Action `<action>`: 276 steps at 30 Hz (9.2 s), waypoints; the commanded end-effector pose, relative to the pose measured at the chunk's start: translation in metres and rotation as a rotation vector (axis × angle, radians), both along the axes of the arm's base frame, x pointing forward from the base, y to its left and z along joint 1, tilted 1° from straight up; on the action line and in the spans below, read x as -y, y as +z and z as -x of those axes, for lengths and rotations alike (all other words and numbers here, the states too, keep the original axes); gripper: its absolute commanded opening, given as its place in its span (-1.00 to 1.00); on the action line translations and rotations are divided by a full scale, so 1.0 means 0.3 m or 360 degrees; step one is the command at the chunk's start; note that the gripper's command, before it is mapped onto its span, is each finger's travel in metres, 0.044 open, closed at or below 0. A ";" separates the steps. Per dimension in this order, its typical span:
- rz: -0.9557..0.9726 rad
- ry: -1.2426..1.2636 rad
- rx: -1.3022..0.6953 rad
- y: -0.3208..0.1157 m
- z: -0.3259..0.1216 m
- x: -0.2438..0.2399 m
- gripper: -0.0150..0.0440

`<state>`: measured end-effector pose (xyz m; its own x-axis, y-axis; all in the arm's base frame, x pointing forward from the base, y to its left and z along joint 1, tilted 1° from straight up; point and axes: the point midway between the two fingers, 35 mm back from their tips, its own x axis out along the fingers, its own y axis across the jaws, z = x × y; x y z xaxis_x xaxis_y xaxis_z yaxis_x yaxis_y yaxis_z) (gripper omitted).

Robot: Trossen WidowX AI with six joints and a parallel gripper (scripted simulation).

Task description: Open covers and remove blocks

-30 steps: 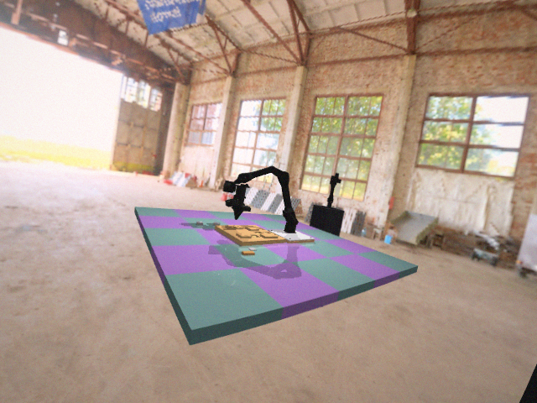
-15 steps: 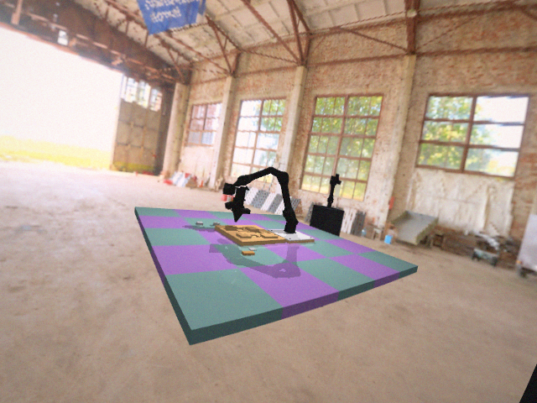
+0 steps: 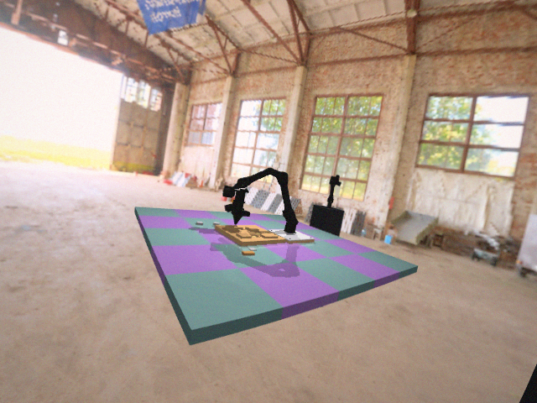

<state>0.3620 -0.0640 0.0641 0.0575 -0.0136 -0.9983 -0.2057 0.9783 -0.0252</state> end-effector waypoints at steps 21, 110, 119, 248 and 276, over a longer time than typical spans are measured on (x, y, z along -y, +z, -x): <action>-0.0008 0.0004 -0.0014 -0.039 0.031 -0.049 -0.49; -0.0022 0.0005 -0.0012 -0.036 -0.021 -0.357 -0.49; -0.0023 0.0005 -0.0011 -0.034 -0.044 -0.383 -0.49; -0.0060 -0.0769 -0.0030 -0.090 0.557 -0.404 -0.49; -0.0060 -0.0768 -0.0030 -0.090 0.558 -0.404 -0.49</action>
